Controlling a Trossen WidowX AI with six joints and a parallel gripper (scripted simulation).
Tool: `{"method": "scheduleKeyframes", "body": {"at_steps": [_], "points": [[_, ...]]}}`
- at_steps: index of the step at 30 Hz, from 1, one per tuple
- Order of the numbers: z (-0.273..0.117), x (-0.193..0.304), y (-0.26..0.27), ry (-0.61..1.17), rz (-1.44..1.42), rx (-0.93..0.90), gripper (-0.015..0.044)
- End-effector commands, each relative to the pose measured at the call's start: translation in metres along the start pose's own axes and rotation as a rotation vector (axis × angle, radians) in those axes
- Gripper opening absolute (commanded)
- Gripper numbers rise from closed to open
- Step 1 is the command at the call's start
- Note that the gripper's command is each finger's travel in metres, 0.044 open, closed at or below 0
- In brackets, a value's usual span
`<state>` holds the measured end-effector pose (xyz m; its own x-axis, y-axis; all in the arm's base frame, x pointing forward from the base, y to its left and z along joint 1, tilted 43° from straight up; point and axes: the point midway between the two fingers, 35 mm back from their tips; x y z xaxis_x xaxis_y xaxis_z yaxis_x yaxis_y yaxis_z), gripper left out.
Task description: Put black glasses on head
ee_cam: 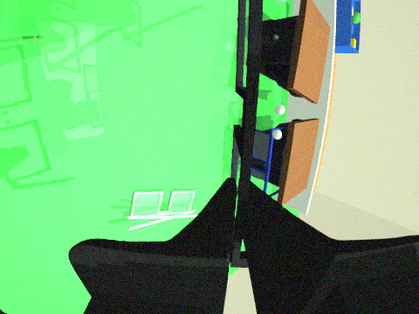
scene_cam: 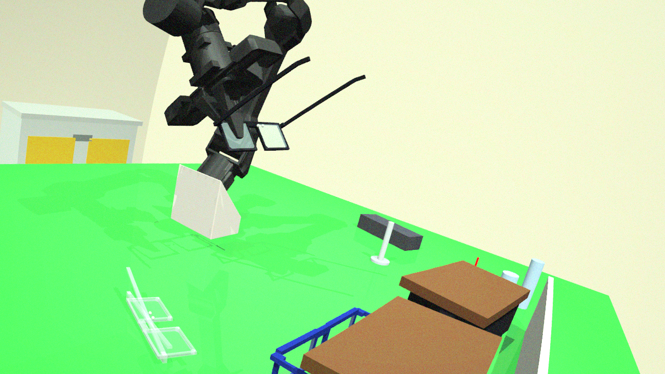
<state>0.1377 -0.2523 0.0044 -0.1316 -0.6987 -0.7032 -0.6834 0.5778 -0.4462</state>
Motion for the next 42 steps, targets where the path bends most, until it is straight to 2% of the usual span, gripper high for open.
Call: {"method": "scheduleKeyframes", "body": {"at_steps": [1,20,42], "points": [[0.01,-0.01,-0.007,-0.01,0.018,-0.058,0.0],[0.069,-0.067,-0.02,-0.007,0.146,-0.387,0.0],[0.121,-0.14,-0.011,0.139,0.233,-0.707,0.0]]}}
Point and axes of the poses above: the point midway between the two fingers, 35 mm back from their tips, its own z axis out along the fingers, its own y axis across the jaws, x = y × z, and after that the axes turned 1 degree about z, right-handed
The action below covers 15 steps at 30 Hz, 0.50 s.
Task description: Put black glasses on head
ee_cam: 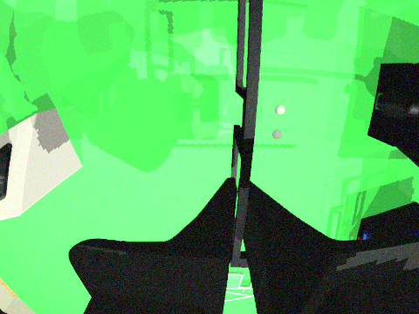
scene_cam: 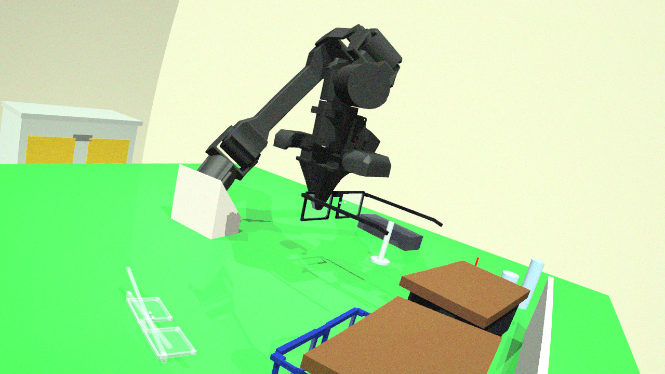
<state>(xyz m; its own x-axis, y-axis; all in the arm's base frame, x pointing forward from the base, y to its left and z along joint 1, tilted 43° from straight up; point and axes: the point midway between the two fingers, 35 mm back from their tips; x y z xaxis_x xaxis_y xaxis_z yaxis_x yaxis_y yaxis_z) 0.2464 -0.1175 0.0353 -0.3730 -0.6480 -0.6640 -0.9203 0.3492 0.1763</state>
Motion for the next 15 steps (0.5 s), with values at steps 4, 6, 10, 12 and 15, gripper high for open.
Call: {"method": "scheduleKeyframes", "body": {"at_steps": [4,6,10,12,15], "points": [[0.006,-0.008,0.0,0.039,0.012,-0.027,0.0],[0.011,-0.008,0.0,0.046,0.012,-0.029,0.0],[0.015,-0.008,-0.001,0.042,0.012,-0.029,0.0],[0.017,-0.009,-0.001,0.037,0.012,-0.029,0.0],[0.021,-0.009,-0.001,0.027,0.012,-0.03,0.0]]}}
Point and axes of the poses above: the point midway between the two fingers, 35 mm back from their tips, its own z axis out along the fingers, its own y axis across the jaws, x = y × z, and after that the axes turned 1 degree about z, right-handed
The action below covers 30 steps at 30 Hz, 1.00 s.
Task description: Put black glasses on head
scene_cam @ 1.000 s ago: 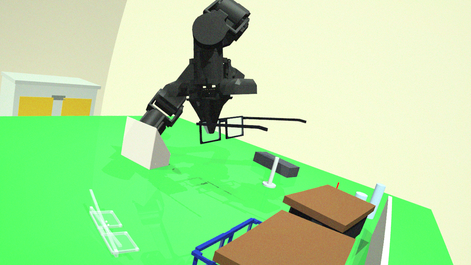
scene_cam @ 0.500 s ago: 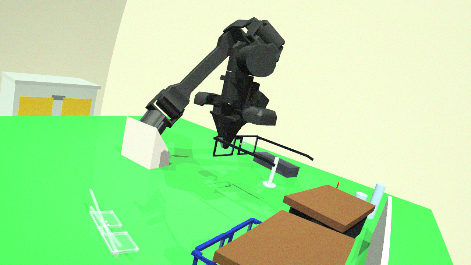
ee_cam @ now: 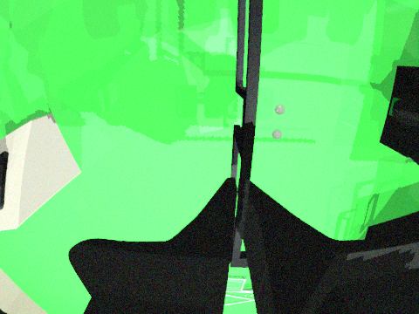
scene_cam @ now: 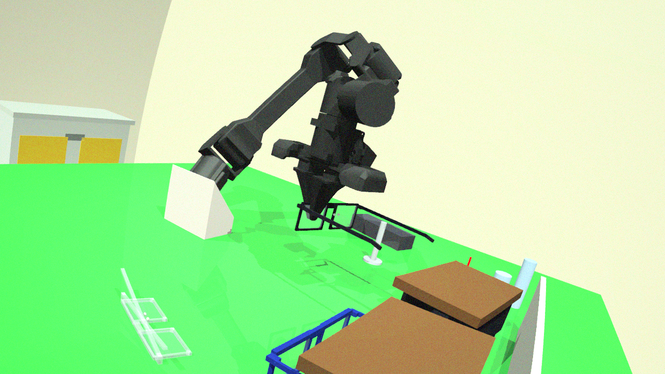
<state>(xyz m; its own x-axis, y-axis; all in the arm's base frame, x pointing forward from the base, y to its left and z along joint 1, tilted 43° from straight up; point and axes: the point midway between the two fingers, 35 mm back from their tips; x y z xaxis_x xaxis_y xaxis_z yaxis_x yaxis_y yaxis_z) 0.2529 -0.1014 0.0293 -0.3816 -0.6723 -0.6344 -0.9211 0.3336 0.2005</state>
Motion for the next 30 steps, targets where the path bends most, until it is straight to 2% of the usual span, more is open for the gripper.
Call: {"method": "scheduleKeyframes", "body": {"at_steps": [1,30], "points": [[0.005,0.0,0.001,-0.015,0.006,-0.001,0.0],[0.036,-0.002,0.0,-0.021,0.006,-0.001,0.0]]}}
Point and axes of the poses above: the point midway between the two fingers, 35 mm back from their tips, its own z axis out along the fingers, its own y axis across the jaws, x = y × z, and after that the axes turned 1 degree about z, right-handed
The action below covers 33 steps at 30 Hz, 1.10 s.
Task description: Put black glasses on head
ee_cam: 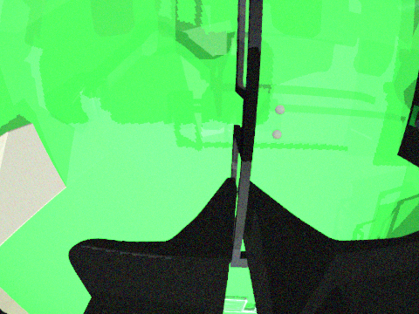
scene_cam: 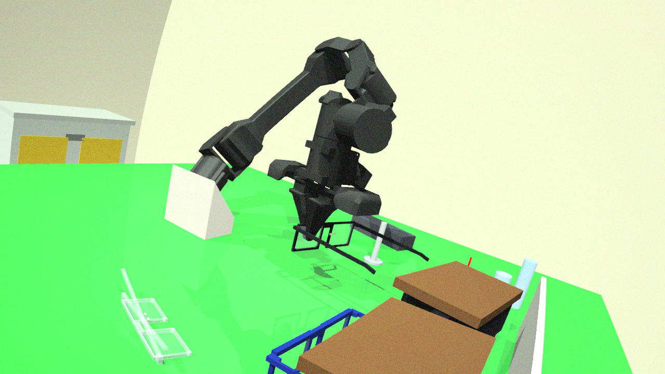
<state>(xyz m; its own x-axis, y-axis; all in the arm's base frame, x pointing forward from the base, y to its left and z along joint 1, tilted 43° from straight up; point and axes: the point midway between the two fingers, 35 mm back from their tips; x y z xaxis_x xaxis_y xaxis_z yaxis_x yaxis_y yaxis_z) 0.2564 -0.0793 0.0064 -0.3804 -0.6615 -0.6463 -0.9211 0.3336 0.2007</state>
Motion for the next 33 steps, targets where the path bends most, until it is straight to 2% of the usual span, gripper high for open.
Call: {"method": "scheduleKeyframes", "body": {"at_steps": [1,33], "points": [[0.005,0.0,0.001,-0.005,0.006,-0.001,0.0],[0.01,-0.001,-0.03,0.002,0.005,0.012,0.0]]}}
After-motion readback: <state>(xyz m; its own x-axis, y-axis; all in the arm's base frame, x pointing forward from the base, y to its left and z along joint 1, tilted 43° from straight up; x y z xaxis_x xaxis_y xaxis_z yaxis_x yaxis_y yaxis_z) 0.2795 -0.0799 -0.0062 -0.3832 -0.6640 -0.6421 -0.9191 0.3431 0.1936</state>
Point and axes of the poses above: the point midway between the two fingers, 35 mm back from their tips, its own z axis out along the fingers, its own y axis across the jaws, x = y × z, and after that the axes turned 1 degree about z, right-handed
